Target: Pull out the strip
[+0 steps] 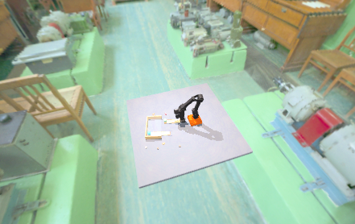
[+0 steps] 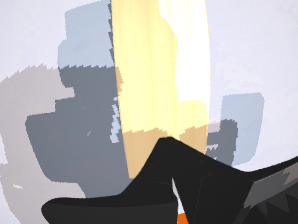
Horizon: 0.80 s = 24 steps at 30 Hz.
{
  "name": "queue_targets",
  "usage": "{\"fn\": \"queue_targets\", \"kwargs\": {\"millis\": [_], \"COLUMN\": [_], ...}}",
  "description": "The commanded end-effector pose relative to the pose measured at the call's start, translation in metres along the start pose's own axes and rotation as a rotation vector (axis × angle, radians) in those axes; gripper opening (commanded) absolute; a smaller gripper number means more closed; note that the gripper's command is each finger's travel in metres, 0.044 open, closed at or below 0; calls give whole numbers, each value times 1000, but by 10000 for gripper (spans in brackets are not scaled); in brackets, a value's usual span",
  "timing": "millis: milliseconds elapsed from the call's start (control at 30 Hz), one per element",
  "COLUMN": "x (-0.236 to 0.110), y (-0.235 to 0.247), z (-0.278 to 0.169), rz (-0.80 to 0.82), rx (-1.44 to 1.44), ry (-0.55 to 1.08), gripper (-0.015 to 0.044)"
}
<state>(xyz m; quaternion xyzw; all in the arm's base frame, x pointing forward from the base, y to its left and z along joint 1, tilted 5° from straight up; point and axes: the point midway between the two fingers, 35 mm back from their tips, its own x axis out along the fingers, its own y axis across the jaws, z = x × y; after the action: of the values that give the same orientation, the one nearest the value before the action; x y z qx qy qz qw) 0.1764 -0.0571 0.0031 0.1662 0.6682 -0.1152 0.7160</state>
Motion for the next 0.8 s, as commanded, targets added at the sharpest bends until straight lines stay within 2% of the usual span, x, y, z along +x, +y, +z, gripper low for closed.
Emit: {"fn": "queue_targets", "kwargs": {"millis": [0, 133, 233, 767], "x": [-2, -40, -42, -45], "y": [0, 0, 0, -1], "z": [0, 2, 2, 67], "rz": [0, -4, -4, -4], "rx": [0, 4, 5, 0], "ry": [1, 23, 25, 20], "gripper": [0, 0, 0, 420]}}
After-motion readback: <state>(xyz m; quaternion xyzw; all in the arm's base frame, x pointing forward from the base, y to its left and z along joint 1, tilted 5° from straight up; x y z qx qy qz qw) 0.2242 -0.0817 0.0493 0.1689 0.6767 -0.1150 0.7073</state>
